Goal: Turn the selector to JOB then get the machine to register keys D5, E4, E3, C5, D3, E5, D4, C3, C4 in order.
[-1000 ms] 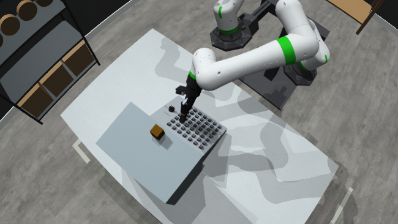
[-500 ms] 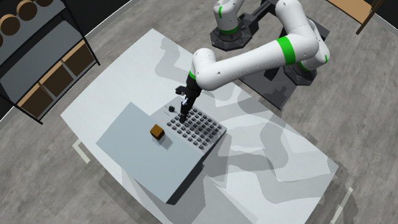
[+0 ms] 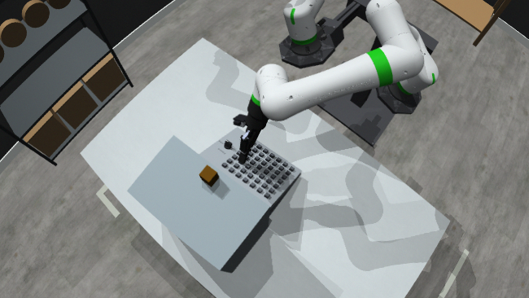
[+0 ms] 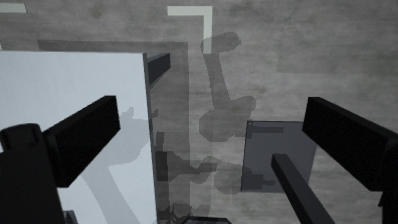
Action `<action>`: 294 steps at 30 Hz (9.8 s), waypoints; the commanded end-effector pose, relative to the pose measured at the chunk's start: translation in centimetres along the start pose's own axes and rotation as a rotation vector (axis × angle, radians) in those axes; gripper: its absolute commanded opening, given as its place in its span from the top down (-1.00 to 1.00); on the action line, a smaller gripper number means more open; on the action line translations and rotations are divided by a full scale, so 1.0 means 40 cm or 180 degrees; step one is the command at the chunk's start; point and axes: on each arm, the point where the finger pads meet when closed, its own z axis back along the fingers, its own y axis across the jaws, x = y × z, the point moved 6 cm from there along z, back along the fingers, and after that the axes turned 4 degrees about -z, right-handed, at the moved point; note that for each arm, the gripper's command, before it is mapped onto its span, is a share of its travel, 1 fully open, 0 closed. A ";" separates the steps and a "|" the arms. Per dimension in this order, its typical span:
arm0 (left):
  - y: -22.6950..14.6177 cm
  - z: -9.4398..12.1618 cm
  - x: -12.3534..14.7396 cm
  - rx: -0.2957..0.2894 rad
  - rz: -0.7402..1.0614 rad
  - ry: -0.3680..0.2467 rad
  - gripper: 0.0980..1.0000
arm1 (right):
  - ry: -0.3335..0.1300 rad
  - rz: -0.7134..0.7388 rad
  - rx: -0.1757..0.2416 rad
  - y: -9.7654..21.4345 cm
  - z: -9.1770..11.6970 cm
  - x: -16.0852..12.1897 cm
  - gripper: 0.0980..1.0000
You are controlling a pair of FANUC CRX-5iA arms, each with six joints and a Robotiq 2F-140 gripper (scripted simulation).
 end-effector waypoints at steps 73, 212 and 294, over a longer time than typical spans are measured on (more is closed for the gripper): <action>-0.003 0.080 -0.001 -0.0006 0.0003 0.0004 1.00 | 0.0005 0.0000 0.0000 0.000 0.002 0.000 -1.00; 0.088 0.003 0.078 -0.0006 0.0003 0.0004 1.00 | 0.0005 0.0000 0.0000 0.000 0.002 0.000 -1.00; 0.090 0.082 0.104 -0.0005 0.0003 0.0004 1.00 | 0.0005 0.0000 0.0000 0.000 0.002 0.000 -1.00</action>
